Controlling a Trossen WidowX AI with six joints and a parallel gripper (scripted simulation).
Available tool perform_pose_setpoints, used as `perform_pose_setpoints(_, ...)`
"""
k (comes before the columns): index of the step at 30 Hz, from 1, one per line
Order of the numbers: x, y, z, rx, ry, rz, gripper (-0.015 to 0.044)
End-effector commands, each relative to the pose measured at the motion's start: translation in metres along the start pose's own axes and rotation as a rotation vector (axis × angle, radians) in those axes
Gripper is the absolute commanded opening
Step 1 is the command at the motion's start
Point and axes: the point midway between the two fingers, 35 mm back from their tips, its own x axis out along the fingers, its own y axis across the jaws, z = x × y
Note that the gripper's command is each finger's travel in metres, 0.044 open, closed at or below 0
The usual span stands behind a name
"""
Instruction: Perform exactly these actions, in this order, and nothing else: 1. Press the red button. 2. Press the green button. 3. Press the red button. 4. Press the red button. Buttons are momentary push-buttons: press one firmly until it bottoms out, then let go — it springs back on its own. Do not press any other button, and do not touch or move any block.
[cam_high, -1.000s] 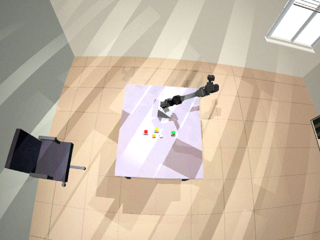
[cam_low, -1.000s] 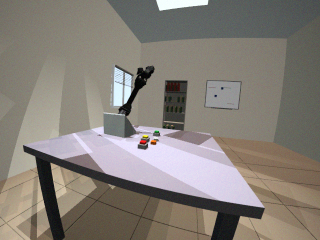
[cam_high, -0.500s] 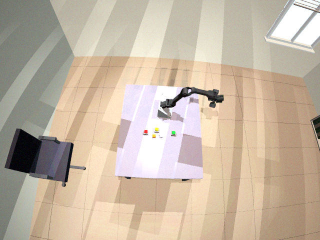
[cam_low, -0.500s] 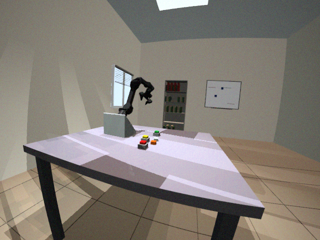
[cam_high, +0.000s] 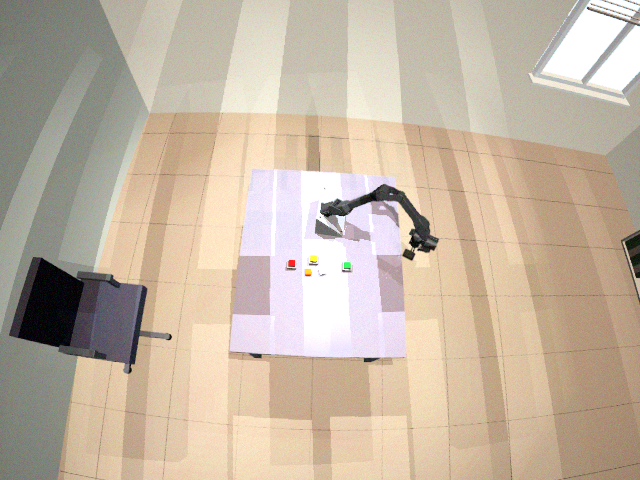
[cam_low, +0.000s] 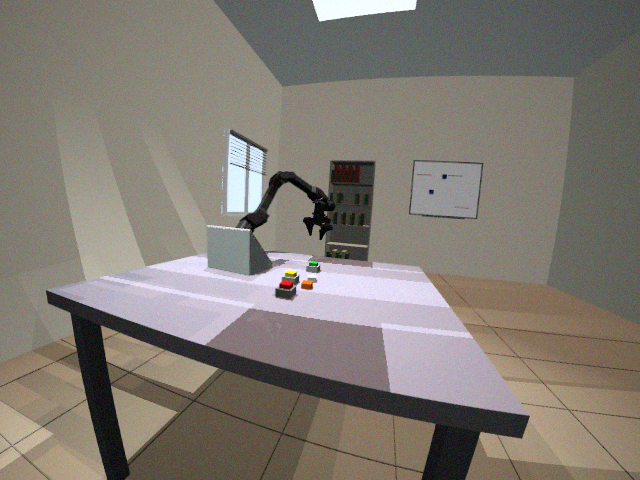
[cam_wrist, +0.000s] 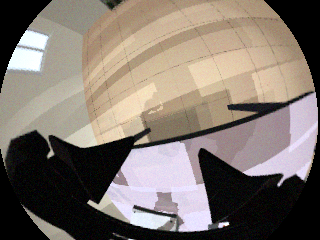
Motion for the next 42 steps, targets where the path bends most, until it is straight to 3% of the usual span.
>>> perform_pose_setpoints(1,0.009,-0.071,-0.014,0.071,0.05,-0.094,0.04)
perform_pose_setpoints(11,-0.007,-0.233,-0.084,0.28,0.15,-0.264,0.04)
perform_pose_setpoints(23,-0.073,-0.363,-0.232,0.583,0.208,-0.348,0.04)
perform_pose_setpoints(32,-0.126,-0.396,-0.371,0.831,0.167,-0.334,0.04)
perform_pose_setpoints(42,-0.157,-0.365,-0.516,1.08,0.005,-0.267,0.04)
